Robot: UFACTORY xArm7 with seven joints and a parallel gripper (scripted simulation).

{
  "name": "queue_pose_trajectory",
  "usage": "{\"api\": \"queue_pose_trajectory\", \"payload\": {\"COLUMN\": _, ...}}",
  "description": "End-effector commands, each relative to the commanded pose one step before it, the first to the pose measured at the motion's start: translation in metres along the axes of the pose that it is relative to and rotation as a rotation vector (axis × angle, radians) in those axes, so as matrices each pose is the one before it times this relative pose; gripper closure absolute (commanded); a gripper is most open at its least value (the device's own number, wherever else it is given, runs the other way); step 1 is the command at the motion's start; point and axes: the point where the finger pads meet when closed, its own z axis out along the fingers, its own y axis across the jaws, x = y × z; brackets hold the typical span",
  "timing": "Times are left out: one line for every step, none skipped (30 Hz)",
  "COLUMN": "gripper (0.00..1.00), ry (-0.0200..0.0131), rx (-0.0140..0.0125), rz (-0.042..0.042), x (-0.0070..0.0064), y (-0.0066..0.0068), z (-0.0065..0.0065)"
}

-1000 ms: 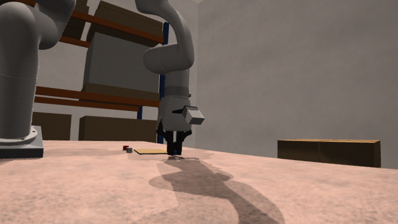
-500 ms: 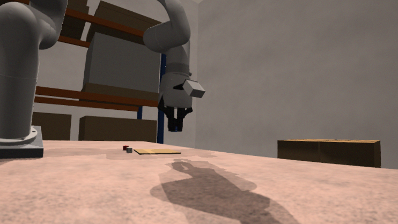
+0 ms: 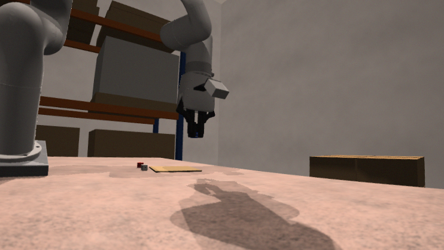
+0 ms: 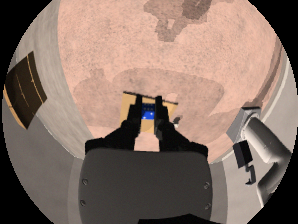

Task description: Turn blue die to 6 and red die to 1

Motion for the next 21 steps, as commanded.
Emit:
{"api": "queue_pose_trajectory", "payload": {"gripper": 0.89, "ry": 0.00178, "rx": 0.00288, "rz": -0.05588, "x": -0.00730, "y": -0.00425, "z": -0.00138}}
{"api": "queue_pose_trajectory", "payload": {"gripper": 0.89, "ry": 0.00106, "rx": -0.00178, "rz": -0.04775, "x": -0.00609, "y": -0.00247, "z": 0.00045}}
{"api": "queue_pose_trajectory", "payload": {"gripper": 0.89, "ry": 0.00131, "rx": -0.00227, "rz": -0.06472, "x": -0.00821, "y": -0.00362, "z": 0.00057}}
{"api": "queue_pose_trajectory", "payload": {"gripper": 0.89, "ry": 0.00068, "rx": -0.00123, "rz": -0.03700, "x": -0.00462, "y": -0.00232, "z": 0.00031}}
{"api": "queue_pose_trajectory", "payload": {"gripper": 0.89, "ry": 0.00046, "rx": -0.00085, "rz": -0.02650, "x": -0.00328, "y": -0.00176, "z": 0.00021}}
{"api": "queue_pose_trajectory", "payload": {"gripper": 0.89, "ry": 0.00030, "rx": -0.00056, "rz": -0.01812, "x": -0.00223, "y": -0.00125, "z": 0.00014}}
{"api": "queue_pose_trajectory", "payload": {"gripper": 0.89, "ry": 0.00080, "rx": -0.00149, "rz": -0.05034, "x": -0.00619, "y": -0.00353, "z": 0.00038}}
{"api": "queue_pose_trajectory", "payload": {"gripper": 0.89, "ry": 0.00053, "rx": -0.00101, "rz": -0.03616, "x": -0.00437, "y": -0.00272, "z": 0.00026}}
{"api": "queue_pose_trajectory", "payload": {"gripper": 0.89, "ry": 0.00015, "rx": -0.00030, "rz": -0.01106, "x": -0.00132, "y": -0.00087, "z": 0.00008}}
{"api": "queue_pose_trajectory", "payload": {"gripper": 0.89, "ry": 0.00076, "rx": -0.00147, "rz": -0.05769, "x": -0.00690, "y": -0.00457, "z": 0.00038}}
{"api": "queue_pose_trajectory", "payload": {"gripper": 0.89, "ry": 0.00040, "rx": -0.00078, "rz": -0.03299, "x": -0.00385, "y": -0.00280, "z": 0.00020}}
{"api": "queue_pose_trajectory", "payload": {"gripper": 0.89, "ry": 0.00000, "rx": 0.00000, "rz": 0.00000, "x": 0.00000, "y": 0.00000, "z": 0.00000}}
{"api": "queue_pose_trajectory", "payload": {"gripper": 0.89, "ry": 0.00000, "rx": 0.00000, "rz": 0.00000, "x": 0.00000, "y": 0.00000, "z": 0.00000}}
{"api": "queue_pose_trajectory", "payload": {"gripper": 0.89, "ry": 0.00025, "rx": -0.00047, "rz": -0.02113, "x": -0.00243, "y": -0.00186, "z": 0.00012}}
{"api": "queue_pose_trajectory", "payload": {"gripper": 0.89, "ry": 0.00107, "rx": -0.00202, "rz": -0.10250, "x": -0.01188, "y": -0.00912, "z": 0.00055}}
{"api": "queue_pose_trajectory", "payload": {"gripper": 0.89, "ry": 0.00020, "rx": -0.00036, "rz": -0.02123, "x": -0.00231, "y": -0.00210, "z": 0.00010}}
{"api": "queue_pose_trajectory", "payload": {"gripper": 0.89, "ry": 0.00021, "rx": -0.00037, "rz": -0.02287, "x": -0.00247, "y": -0.00231, "z": 0.00010}}
{"api": "queue_pose_trajectory", "payload": {"gripper": 0.89, "ry": 0.00029, "rx": -0.00048, "rz": -0.03269, "x": -0.00349, "y": -0.00336, "z": 0.00014}}
{"api": "queue_pose_trajectory", "payload": {"gripper": 0.89, "ry": 0.00031, "rx": -0.00048, "rz": -0.03625, "x": -0.00381, "y": -0.00383, "z": 0.00015}}
{"api": "queue_pose_trajectory", "payload": {"gripper": 0.89, "ry": 0.00030, "rx": -0.00043, "rz": -0.03655, "x": -0.00376, "y": -0.00397, "z": 0.00014}}
{"api": "queue_pose_trajectory", "payload": {"gripper": 0.89, "ry": 0.00004, "rx": -0.00005, "rz": -0.00448, "x": -0.00045, "y": -0.00050, "z": 0.00002}}
